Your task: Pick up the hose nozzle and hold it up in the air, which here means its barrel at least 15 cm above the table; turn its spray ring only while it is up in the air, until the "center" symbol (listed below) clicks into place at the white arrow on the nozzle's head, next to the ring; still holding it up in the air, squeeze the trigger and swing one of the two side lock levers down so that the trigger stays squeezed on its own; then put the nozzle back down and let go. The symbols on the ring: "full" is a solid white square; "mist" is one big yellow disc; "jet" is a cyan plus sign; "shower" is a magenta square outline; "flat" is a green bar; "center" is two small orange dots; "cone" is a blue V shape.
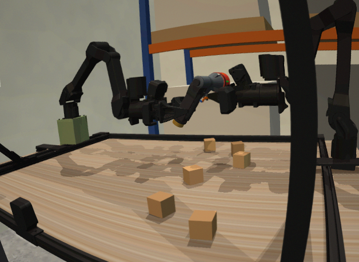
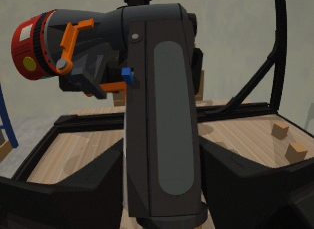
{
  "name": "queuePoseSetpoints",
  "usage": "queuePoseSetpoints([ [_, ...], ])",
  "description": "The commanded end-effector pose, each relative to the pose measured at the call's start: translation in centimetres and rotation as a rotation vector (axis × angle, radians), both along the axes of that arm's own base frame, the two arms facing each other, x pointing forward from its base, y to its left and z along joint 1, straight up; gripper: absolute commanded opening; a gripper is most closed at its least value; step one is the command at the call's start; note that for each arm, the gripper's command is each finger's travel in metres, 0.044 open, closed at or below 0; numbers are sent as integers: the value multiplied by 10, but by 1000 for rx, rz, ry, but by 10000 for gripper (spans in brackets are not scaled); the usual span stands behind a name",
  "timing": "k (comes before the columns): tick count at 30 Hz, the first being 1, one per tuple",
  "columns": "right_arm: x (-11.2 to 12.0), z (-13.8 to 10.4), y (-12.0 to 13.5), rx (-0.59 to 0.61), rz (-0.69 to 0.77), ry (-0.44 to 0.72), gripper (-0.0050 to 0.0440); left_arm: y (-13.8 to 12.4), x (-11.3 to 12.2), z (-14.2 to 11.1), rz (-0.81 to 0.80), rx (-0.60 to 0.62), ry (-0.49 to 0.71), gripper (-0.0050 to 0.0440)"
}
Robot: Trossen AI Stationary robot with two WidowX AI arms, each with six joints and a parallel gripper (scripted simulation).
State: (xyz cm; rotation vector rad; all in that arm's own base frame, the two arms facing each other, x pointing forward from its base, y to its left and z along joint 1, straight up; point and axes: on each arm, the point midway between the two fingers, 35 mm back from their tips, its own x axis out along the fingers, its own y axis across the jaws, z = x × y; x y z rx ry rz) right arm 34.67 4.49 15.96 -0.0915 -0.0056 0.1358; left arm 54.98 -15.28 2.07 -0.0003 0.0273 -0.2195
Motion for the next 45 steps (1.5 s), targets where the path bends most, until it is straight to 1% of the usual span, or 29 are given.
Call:
queuePoseSetpoints([
  [1,0,0,1,-4,3,-1,0,-2,2,9,-1,-3,-27,0],
  [43,0,0,1,-4,3,-1,0,-2,2,9,-1,-3,-27,0],
  [45,-1,1,0,11,1,2,48,-2,2,9,-1,-3,-27,0],
])
